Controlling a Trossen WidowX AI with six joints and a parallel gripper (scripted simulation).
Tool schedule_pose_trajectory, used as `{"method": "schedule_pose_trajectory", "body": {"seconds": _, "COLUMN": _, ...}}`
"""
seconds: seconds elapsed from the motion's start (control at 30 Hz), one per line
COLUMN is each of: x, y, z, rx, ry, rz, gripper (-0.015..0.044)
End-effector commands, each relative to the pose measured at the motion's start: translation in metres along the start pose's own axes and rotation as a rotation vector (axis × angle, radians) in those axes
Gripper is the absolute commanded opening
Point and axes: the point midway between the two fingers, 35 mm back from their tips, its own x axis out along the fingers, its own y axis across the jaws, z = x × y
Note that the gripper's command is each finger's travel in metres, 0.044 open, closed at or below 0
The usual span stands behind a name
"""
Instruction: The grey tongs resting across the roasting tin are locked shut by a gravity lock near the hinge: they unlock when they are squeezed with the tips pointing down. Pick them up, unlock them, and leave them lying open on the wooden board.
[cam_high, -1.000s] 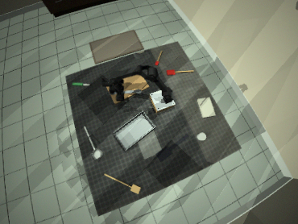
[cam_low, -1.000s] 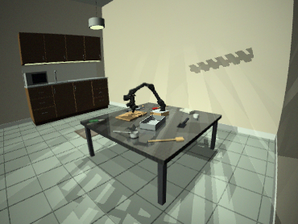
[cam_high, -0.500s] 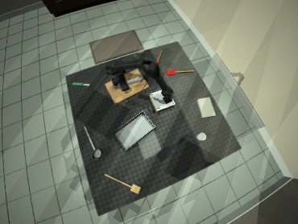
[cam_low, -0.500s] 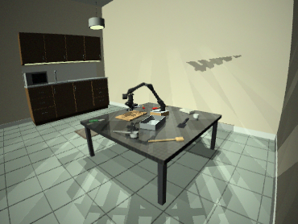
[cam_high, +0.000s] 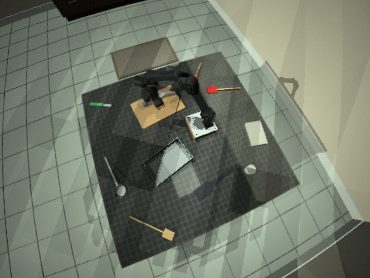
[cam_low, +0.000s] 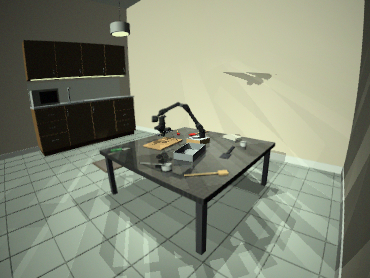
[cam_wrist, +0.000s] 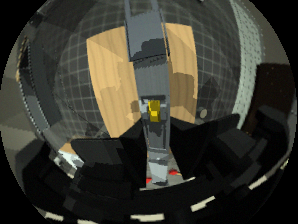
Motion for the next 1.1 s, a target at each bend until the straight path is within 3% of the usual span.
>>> {"method": "schedule_pose_trajectory", "body": {"seconds": 0.0, "x": -0.001, "y": -0.001, "z": -0.001, "rx": 0.0, "ry": -0.015, "rz": 0.002, "gripper": -0.015}}
{"method": "schedule_pose_trajectory", "body": {"seconds": 0.47, "x": -0.032, "y": -0.008, "z": 0.0, "rx": 0.086, "ry": -0.488, "rz": 0.065, "gripper": -0.015}}
{"method": "schedule_pose_trajectory", "body": {"seconds": 1.07, "x": -0.113, "y": -0.005, "z": -0.026, "rx": 0.022, "ry": -1.126, "rz": 0.016, "gripper": -0.015}}
